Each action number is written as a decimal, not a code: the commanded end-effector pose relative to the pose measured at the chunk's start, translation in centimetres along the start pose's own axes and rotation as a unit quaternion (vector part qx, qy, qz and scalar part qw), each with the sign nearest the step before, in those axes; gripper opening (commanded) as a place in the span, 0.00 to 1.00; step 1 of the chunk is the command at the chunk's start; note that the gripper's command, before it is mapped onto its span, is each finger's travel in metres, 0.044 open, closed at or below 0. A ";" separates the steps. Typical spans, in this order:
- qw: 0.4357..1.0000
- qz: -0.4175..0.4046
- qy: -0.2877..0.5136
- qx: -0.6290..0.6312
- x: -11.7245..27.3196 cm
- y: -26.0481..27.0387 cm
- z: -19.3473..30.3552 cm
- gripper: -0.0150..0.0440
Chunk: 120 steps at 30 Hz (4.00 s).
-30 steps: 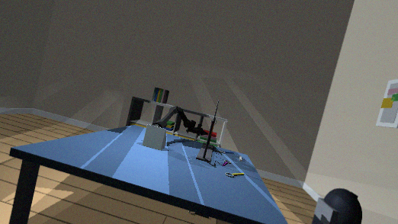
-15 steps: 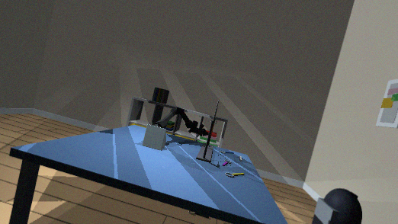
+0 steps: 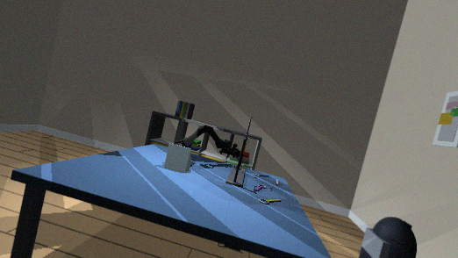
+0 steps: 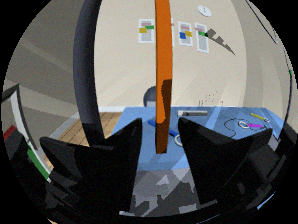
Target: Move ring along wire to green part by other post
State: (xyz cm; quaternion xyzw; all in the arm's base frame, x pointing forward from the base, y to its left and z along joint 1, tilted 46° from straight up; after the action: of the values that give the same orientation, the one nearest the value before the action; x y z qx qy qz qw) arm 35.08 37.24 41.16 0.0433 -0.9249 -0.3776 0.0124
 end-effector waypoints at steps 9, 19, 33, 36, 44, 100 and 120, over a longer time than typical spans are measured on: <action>1.000 -0.003 -0.001 0.001 -1.8 0.0 -0.2 0.53; 1.000 -0.003 -0.001 0.001 -1.8 0.0 -0.2 0.53; 1.000 -0.003 -0.001 0.001 -1.8 0.0 -0.2 0.53; 1.000 -0.003 -0.001 0.001 -1.8 0.0 -0.2 0.53; 1.000 -0.001 -0.002 -0.001 -1.8 0.0 -0.2 0.28; 0.993 -0.007 0.119 0.003 1.3 -1.6 -2.6 0.00; 0.966 -0.007 0.257 0.030 4.5 -4.4 -4.1 0.00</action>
State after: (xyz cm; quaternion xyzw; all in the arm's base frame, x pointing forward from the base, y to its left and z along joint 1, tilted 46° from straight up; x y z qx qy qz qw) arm 31.11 31.17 41.58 0.1465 -0.8991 -0.3366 0.2386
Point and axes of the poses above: the point midway between the two fingers, 35 mm back from their tips, its own x axis back along the fingers, its own y axis across the jaws, z = x × y, the point moved 2 cm from there along x, back along the fingers, and after that the axes turned 4 degrees about x, right-handed, at the moved point
